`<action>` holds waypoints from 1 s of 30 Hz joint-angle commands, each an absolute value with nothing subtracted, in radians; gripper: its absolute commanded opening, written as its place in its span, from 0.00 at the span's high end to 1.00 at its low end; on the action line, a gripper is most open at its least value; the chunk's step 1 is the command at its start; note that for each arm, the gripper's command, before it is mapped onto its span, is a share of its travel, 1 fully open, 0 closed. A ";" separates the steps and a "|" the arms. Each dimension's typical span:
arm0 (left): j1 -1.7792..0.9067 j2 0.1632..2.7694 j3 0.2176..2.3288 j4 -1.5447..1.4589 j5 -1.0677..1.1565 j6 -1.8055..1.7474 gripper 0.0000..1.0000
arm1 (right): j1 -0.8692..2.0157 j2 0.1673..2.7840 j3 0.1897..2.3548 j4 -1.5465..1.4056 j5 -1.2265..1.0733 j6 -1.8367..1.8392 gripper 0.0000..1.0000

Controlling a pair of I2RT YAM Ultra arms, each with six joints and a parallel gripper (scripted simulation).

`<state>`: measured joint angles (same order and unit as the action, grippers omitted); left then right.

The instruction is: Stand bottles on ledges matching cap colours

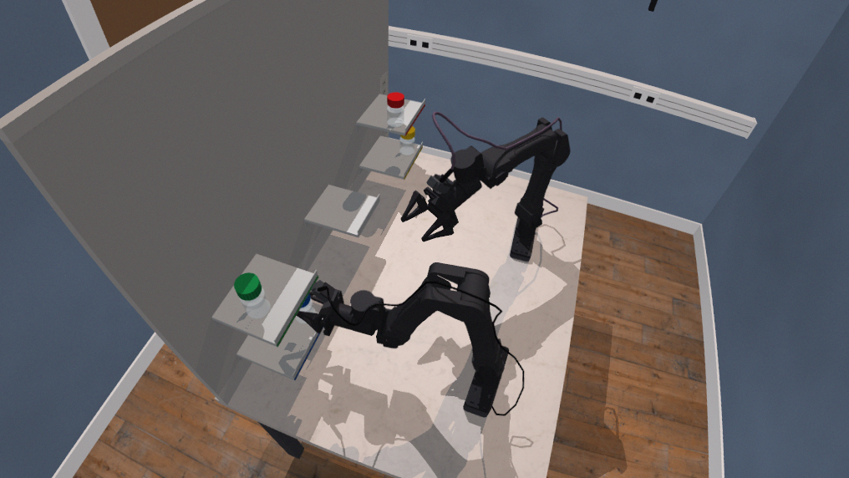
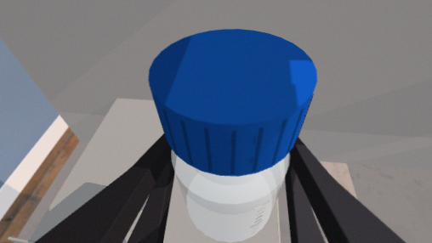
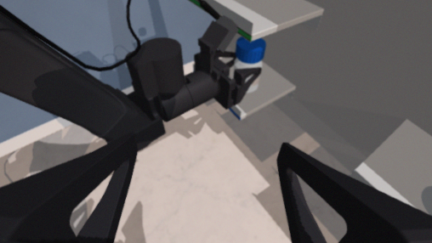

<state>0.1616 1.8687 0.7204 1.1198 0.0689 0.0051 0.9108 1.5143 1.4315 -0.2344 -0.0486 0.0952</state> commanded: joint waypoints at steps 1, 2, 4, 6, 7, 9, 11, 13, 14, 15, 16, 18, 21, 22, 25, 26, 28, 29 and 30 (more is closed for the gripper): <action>0.154 1.850 0.760 1.166 0.059 0.013 0.48 | 0.917 1.523 1.418 -0.230 -0.036 0.101 0.12; 0.154 1.850 0.760 1.166 0.059 0.013 0.48 | 0.917 1.523 1.418 -0.230 -0.036 0.101 0.12; 0.154 1.850 0.760 1.166 0.059 0.013 0.48 | 0.917 1.523 1.418 -0.230 -0.036 0.101 0.12; 0.154 1.850 0.760 1.166 0.059 0.013 0.48 | 0.917 1.523 1.418 -0.230 -0.036 0.101 0.12; 0.154 1.850 0.760 1.166 0.059 0.013 0.48 | 0.917 1.523 1.418 -0.230 -0.036 0.101 0.12; 0.159 1.852 0.751 1.165 0.066 0.007 0.48 | 0.917 1.523 1.418 -0.230 -0.036 0.101 0.12; 0.154 1.852 0.749 1.192 0.059 0.012 0.48 | 0.917 1.523 1.418 -0.230 -0.036 0.101 0.12; 0.153 1.869 0.743 1.229 0.057 0.012 0.48 | 0.917 1.523 1.418 -0.230 -0.036 0.101 0.12; 0.153 1.878 0.739 1.252 0.057 0.012 0.48 | 0.917 1.523 1.418 -0.230 -0.036 0.101 0.12; 0.152 1.890 0.734 1.278 0.057 0.012 0.48 | 0.917 1.523 1.418 -0.230 -0.036 0.101 0.12; 0.152 1.905 0.729 1.304 0.056 0.012 0.48 | 0.917 1.523 1.418 -0.230 -0.036 0.101 0.12; 0.152 1.930 0.726 1.310 0.056 0.013 0.48 | 0.917 1.523 1.418 -0.230 -0.036 0.101 0.12; 0.151 1.944 0.725 1.275 0.059 0.013 0.48 | 0.917 1.523 1.418 -0.230 -0.036 0.101 0.12; 0.151 1.942 0.725 1.298 0.058 0.013 0.48 | 0.917 1.523 1.418 -0.230 -0.036 0.101 0.12; 0.151 1.944 0.720 1.315 0.057 0.012 0.48 | 0.917 1.523 1.418 -0.230 -0.036 0.101 0.12; 0.151 1.966 0.713 1.339 0.056 0.012 0.48 | 0.917 1.523 1.418 -0.230 -0.036 0.101 0.12; 0.151 1.996 0.708 1.350 0.056 0.013 0.48 | 0.917 1.523 1.418 -0.230 -0.036 0.101 0.12; 0.151 1.998 0.708 1.353 0.056 0.013 0.48 | 0.917 1.523 1.418 -0.230 -0.036 0.101 0.12; 0.151 1.999 0.711 1.355 0.056 0.013 0.48 | 0.917 1.523 1.418 -0.230 -0.036 0.101 0.12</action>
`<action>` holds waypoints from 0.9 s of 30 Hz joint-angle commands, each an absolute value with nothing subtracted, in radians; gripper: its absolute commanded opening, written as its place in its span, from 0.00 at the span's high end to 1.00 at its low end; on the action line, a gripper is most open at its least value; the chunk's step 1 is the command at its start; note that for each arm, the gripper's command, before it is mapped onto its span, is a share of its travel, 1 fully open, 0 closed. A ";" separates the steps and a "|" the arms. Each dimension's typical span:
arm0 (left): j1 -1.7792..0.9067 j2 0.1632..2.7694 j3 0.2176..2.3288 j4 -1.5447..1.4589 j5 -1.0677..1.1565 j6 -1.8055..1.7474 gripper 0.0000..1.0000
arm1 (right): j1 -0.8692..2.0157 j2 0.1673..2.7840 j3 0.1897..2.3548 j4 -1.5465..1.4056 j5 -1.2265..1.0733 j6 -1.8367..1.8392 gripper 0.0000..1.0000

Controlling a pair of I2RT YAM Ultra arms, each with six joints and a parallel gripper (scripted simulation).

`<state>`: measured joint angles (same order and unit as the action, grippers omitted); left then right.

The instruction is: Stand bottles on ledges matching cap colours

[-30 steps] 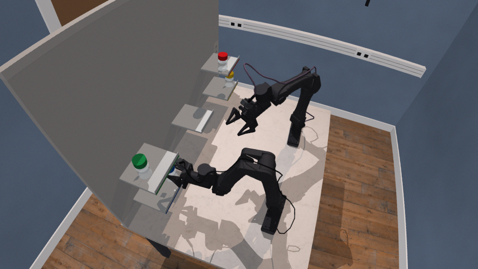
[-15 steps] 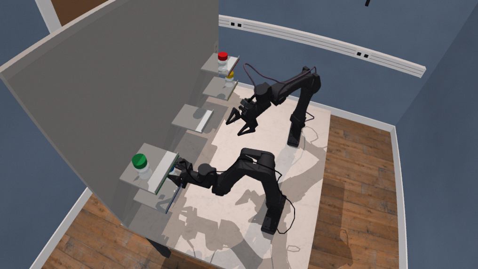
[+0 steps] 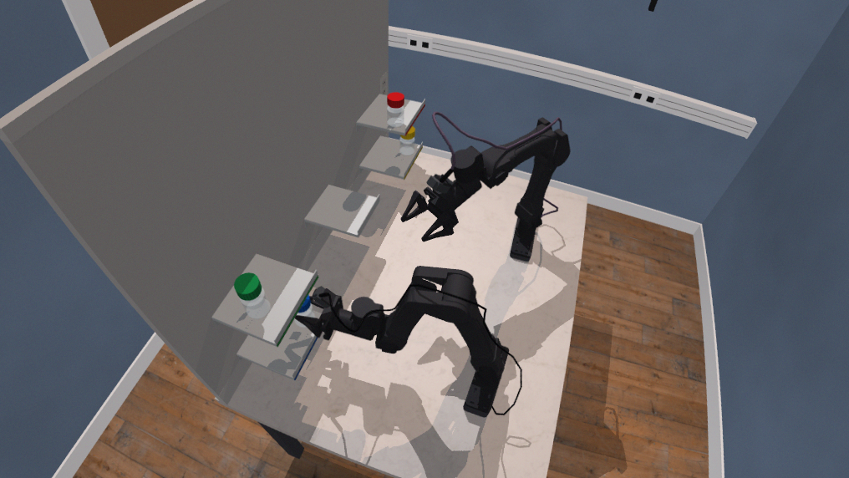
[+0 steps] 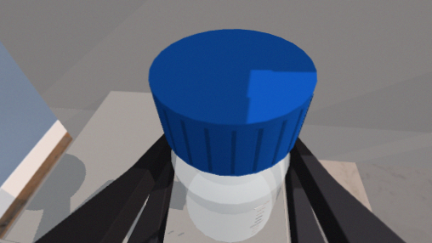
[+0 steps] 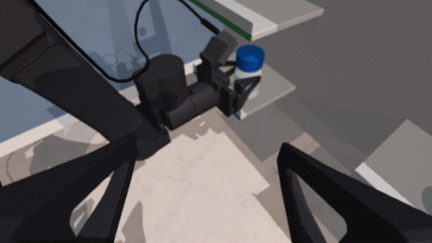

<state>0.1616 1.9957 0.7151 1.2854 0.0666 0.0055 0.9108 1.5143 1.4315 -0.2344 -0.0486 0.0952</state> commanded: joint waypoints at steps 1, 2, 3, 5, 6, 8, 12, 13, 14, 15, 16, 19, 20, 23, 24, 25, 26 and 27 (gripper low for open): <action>0.151 2.002 0.715 1.365 0.056 0.013 0.48 | 0.917 1.523 1.418 -0.230 -0.036 0.101 0.12; 0.150 2.014 0.713 1.385 0.055 0.013 0.48 | 0.917 1.523 1.418 -0.230 -0.036 0.101 0.12; 0.150 2.024 0.712 1.392 0.055 0.013 0.48 | 0.917 1.523 1.418 -0.230 -0.036 0.101 0.12; 0.150 2.034 0.714 1.381 0.056 0.013 0.48 | 0.917 1.523 1.418 -0.230 -0.036 0.101 0.12; 0.150 2.025 0.714 1.383 0.056 0.013 0.48 | 0.917 1.523 1.418 -0.230 -0.036 0.101 0.12; 0.150 2.026 0.714 1.383 0.056 0.013 0.48 | 0.917 1.523 1.418 -0.230 -0.036 0.101 0.12; 0.150 2.026 0.715 1.384 0.056 0.013 0.48 | 0.917 1.523 1.418 -0.230 -0.036 0.101 0.12; 0.150 2.026 0.715 1.384 0.056 0.013 0.48 | 0.917 1.523 1.418 -0.230 -0.036 0.101 0.12; 0.150 2.026 0.715 1.384 0.056 0.013 0.48 | 0.917 1.523 1.418 -0.230 -0.036 0.101 0.12; 0.156 2.026 0.717 1.384 0.063 0.008 0.48 | 0.917 1.523 1.418 -0.230 -0.036 0.101 0.12; 0.156 2.026 0.717 1.384 0.063 0.008 0.48 | 0.917 1.523 1.418 -0.230 -0.036 0.101 0.12; 0.156 2.026 0.717 1.384 0.063 0.008 0.48 | 0.917 1.523 1.418 -0.230 -0.036 0.101 0.12; 0.150 2.026 0.704 1.408 0.051 0.012 0.48 | 0.917 1.523 1.418 -0.230 -0.036 0.101 0.12; 0.146 2.030 0.684 1.398 0.051 0.013 0.48 | 0.917 1.523 1.418 -0.230 -0.036 0.101 0.12; 0.145 2.030 0.683 1.398 0.051 0.013 0.48 | 0.917 1.523 1.418 -0.230 -0.036 0.101 0.12; 0.145 2.030 0.683 1.399 0.050 0.013 0.48 | 0.917 1.523 1.418 -0.230 -0.036 0.101 0.12; 0.145 2.030 0.693 1.400 0.052 0.012 0.48 | 0.917 1.523 1.418 -0.230 -0.036 0.101 0.12; 0.145 2.030 0.693 1.400 0.052 0.012 0.48 | 0.917 1.523 1.418 -0.230 -0.036 0.101 0.12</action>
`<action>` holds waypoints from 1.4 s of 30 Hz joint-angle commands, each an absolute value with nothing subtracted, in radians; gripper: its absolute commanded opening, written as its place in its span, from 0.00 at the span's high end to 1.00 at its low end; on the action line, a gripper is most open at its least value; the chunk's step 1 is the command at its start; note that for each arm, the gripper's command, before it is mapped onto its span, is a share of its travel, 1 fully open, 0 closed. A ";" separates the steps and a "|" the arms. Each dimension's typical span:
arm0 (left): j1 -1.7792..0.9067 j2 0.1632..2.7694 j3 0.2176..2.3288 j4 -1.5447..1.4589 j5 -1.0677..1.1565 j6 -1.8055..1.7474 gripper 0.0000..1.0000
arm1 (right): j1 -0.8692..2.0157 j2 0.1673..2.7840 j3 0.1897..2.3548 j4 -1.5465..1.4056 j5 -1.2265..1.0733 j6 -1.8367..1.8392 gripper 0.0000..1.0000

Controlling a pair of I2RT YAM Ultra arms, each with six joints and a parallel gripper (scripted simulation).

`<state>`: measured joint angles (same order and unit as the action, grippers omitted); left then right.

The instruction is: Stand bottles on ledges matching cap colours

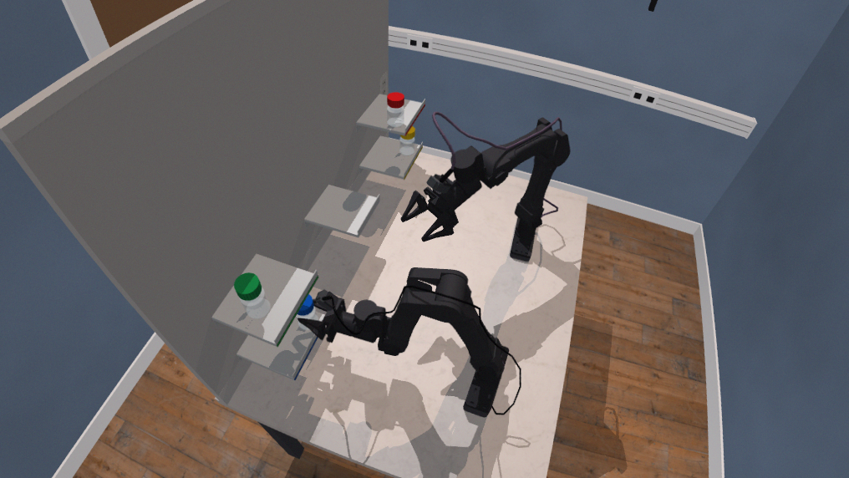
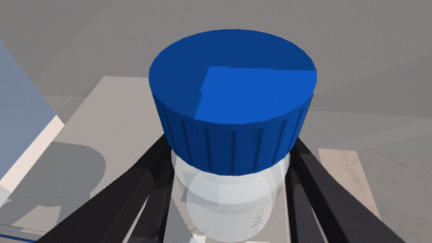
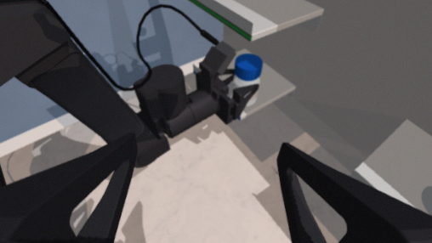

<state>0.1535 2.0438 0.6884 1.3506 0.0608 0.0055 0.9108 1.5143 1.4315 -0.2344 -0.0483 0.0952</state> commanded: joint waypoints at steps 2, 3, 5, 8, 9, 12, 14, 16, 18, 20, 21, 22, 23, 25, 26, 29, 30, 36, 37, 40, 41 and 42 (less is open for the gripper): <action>0.147 2.030 0.694 1.400 0.052 0.012 0.48 | 0.917 1.523 1.418 -0.230 -0.036 0.101 0.12; 0.147 2.030 0.694 1.400 0.052 0.012 0.48 | 0.917 1.523 1.418 -0.230 -0.036 0.101 0.12; 0.147 2.030 0.694 1.400 0.052 0.012 0.48 | 0.917 1.523 1.418 -0.230 -0.036 0.101 0.12; 0.151 2.030 0.694 1.400 0.059 0.008 0.37 | 0.917 1.523 1.418 -0.230 -0.036 0.101 0.12; 0.151 2.030 0.694 1.400 0.059 0.008 0.28 | 0.917 1.523 1.418 -0.230 -0.036 0.101 0.12; 0.146 2.014 0.674 1.417 0.049 0.012 0.28 | 0.917 1.523 1.418 -0.230 -0.036 0.101 0.12; 0.145 2.003 0.661 1.424 0.047 0.012 0.28 | 0.917 1.523 1.418 -0.230 -0.036 0.101 0.12; 0.145 1.997 0.652 1.428 0.046 0.012 0.28 | 0.917 1.523 1.418 -0.230 -0.036 0.101 0.12; 0.145 1.997 0.652 1.428 0.046 0.012 0.28 | 0.917 1.523 1.418 -0.230 -0.036 0.101 0.12; 0.146 1.990 0.637 1.436 0.045 0.006 0.28 | 0.917 1.523 1.418 -0.230 -0.036 0.101 0.12; 0.148 1.985 0.626 1.442 0.046 0.006 0.28 | 0.917 1.523 1.418 -0.230 -0.036 0.101 0.12; 0.152 1.980 0.615 1.448 0.048 0.006 0.28 | 0.917 1.523 1.418 -0.230 -0.036 0.101 0.12; 0.153 1.975 0.604 1.453 0.055 0.006 0.28 | 0.917 1.523 1.418 -0.230 -0.036 0.101 0.12; 0.154 1.968 0.590 1.460 0.056 0.007 0.28 | 0.917 1.523 1.418 -0.230 -0.036 0.101 0.12; 0.168 1.966 0.586 1.463 0.072 0.004 0.28 | 0.917 1.523 1.418 -0.230 -0.036 0.101 0.12; 0.176 1.946 0.543 1.485 0.080 -0.004 0.28 | 0.917 1.523 1.418 -0.230 -0.036 0.101 0.12; 0.178 1.934 0.516 1.500 0.082 -0.005 0.28 | 0.917 1.523 1.418 -0.230 -0.036 0.101 0.12; 0.191 1.855 0.357 1.571 0.095 -0.003 0.28 | 0.917 1.523 1.418 -0.230 -0.036 0.101 0.12; 0.193 1.834 0.326 1.571 0.097 0.003 0.28 | 0.917 1.523 1.418 -0.230 -0.036 0.101 0.12; 0.190 1.783 0.258 1.571 0.093 0.004 0.28 | 0.917 1.523 1.418 -0.230 -0.036 0.101 0.12; 0.187 1.790 0.264 1.571 0.089 0.004 0.28 | 0.917 1.523 1.418 -0.230 -0.036 0.101 0.12; 0.181 1.792 0.267 1.571 0.087 0.004 0.28 | 0.917 1.523 1.418 -0.230 -0.036 0.101 0.12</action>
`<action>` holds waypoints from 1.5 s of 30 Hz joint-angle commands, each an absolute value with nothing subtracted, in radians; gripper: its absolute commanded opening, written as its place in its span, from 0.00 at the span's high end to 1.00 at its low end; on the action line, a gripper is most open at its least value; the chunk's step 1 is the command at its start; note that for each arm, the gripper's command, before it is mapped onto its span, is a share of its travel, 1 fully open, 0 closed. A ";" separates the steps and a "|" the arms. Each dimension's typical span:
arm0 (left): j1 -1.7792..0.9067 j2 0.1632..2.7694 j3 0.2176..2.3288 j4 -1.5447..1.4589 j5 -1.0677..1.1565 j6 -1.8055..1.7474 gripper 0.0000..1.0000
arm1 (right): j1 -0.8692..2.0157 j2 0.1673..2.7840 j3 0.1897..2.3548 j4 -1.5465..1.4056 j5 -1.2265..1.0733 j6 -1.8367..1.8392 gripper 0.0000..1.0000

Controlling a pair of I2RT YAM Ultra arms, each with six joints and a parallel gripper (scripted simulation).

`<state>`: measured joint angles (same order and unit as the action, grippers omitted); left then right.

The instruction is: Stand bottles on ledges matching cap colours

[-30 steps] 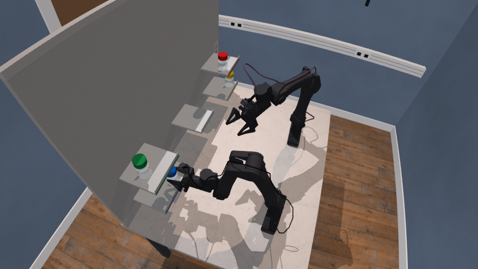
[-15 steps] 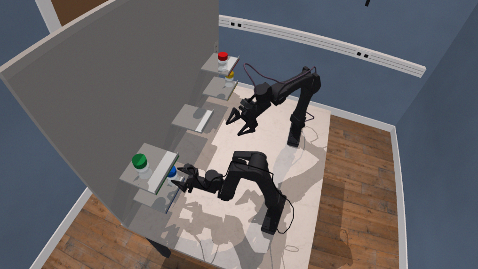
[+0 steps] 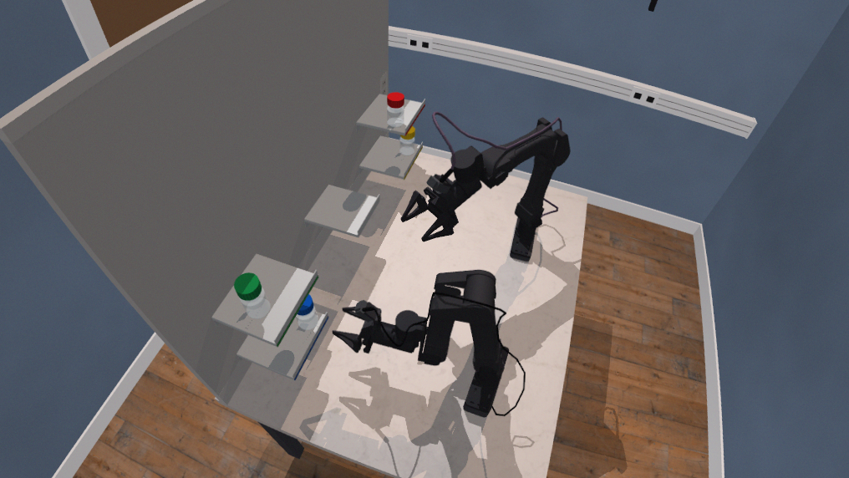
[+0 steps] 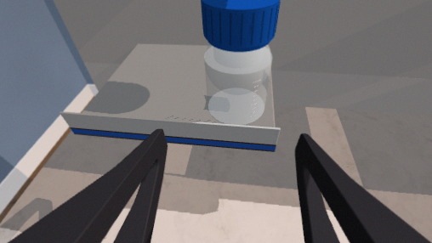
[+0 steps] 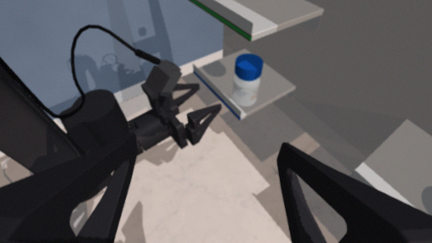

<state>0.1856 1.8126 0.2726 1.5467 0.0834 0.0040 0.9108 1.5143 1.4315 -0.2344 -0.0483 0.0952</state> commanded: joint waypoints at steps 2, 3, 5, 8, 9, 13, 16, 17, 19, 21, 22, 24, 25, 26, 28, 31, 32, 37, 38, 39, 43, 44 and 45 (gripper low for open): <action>0.175 1.797 0.271 1.571 0.084 0.004 0.28 | 0.917 1.523 1.418 -0.230 -0.036 0.101 0.12; 0.174 1.799 0.272 1.571 0.083 0.005 0.28 | 0.917 1.523 1.418 -0.230 -0.036 0.101 0.12; 0.174 1.788 0.272 1.541 0.096 0.000 0.05 | 0.917 1.523 1.418 -0.230 -0.036 0.101 0.12; 0.183 1.757 0.253 1.483 0.111 -0.011 0.00 | 0.917 1.523 1.418 -0.230 -0.036 0.101 0.12; 0.183 1.757 0.253 1.483 0.111 -0.011 0.00 | 0.917 1.523 1.418 -0.230 -0.036 0.101 0.12; 0.194 1.674 0.237 1.396 0.132 -0.020 0.00 | 0.917 1.523 1.418 -0.230 -0.036 0.101 0.12; 0.203 1.558 0.222 1.314 0.153 -0.029 0.00 | 0.917 1.523 1.418 -0.230 -0.036 0.101 0.12; 0.206 1.515 0.228 1.283 0.160 -0.031 0.00 | 0.917 1.523 1.418 -0.230 -0.036 0.101 0.12; 0.212 1.436 0.226 1.222 0.173 -0.037 0.00 | 0.917 1.523 1.418 -0.230 -0.036 0.101 0.12; 0.219 1.357 0.238 1.160 0.185 -0.042 0.00 | 0.917 1.523 1.418 -0.230 -0.036 0.101 0.12; 0.222 1.321 0.239 1.130 0.190 -0.044 0.00 | 0.917 1.523 1.418 -0.230 -0.036 0.101 0.12; 0.228 1.242 0.243 1.071 0.203 -0.050 0.00 | 0.917 1.523 1.418 -0.230 -0.036 0.101 0.12; 0.231 1.210 0.247 1.042 0.208 -0.051 0.00 | 0.917 1.523 1.418 -0.230 -0.036 0.101 0.12; 0.231 1.210 0.247 1.042 0.208 -0.051 0.00 | 0.917 1.523 1.418 -0.230 -0.036 0.101 0.12; 0.235 1.167 0.256 0.986 0.215 -0.052 0.00 | 0.917 1.523 1.418 -0.230 -0.036 0.101 0.12; 0.242 1.102 0.269 0.931 0.226 -0.054 0.00 | 0.917 1.523 1.418 -0.230 -0.036 0.101 0.12; 0.244 1.083 0.274 0.915 0.229 -0.055 0.00 | 0.917 1.523 1.418 -0.230 -0.036 0.101 0.12; 0.250 1.034 0.291 0.886 0.234 -0.051 0.00 | 0.917 1.523 1.418 -0.230 -0.036 0.101 0.12; 0.250 1.033 0.292 0.885 0.233 -0.050 0.00 | 0.917 1.523 1.418 -0.230 -0.036 0.101 0.12; 0.251 1.033 0.293 0.884 0.234 -0.050 0.00 | 0.917 1.523 1.418 -0.230 -0.036 0.101 0.12; 0.251 1.033 0.293 0.883 0.234 -0.050 0.00 | 0.917 1.523 1.418 -0.230 -0.036 0.101 0.12; 0.251 1.033 0.293 0.883 0.234 -0.050 0.00 | 0.917 1.523 1.418 -0.230 -0.036 0.101 0.12; 0.250 1.032 0.294 0.882 0.234 -0.050 0.00 | 0.917 1.523 1.418 -0.230 -0.036 0.101 0.12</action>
